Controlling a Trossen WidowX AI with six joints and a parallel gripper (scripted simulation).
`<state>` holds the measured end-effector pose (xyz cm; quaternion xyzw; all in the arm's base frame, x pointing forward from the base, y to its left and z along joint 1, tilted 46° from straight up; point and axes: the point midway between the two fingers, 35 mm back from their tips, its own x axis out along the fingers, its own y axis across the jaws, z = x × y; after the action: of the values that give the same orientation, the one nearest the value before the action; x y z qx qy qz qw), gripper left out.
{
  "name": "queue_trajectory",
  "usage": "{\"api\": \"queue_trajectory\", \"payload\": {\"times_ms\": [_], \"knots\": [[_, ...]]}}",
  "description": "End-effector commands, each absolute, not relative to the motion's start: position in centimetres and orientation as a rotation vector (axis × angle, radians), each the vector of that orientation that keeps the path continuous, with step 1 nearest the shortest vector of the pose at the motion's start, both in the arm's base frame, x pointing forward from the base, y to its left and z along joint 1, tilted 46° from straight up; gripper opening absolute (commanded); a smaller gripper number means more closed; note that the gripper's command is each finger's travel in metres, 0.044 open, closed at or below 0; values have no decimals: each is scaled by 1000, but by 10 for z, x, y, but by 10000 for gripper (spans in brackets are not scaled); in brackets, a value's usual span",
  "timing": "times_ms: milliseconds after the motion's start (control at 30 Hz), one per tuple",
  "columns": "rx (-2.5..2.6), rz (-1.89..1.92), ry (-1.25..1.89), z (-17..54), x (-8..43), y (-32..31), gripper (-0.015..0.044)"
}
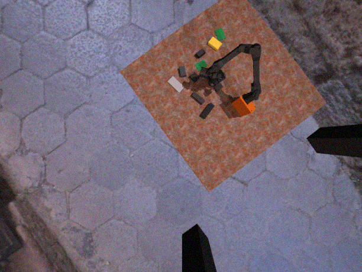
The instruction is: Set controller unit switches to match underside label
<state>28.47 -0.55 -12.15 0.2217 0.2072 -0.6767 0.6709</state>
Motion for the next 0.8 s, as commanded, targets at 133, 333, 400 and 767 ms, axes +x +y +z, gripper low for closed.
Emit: {"api": "queue_trajectory", "payload": {"times_ms": [133, 333, 400, 767], "knots": [[491, -1520, 466, -124, 284, -9, 328], [491, -1520, 466, -124, 284, -9, 325], [491, -1520, 466, -124, 284, -9, 325], [491, -1520, 466, -120, 284, -7, 336]]}}
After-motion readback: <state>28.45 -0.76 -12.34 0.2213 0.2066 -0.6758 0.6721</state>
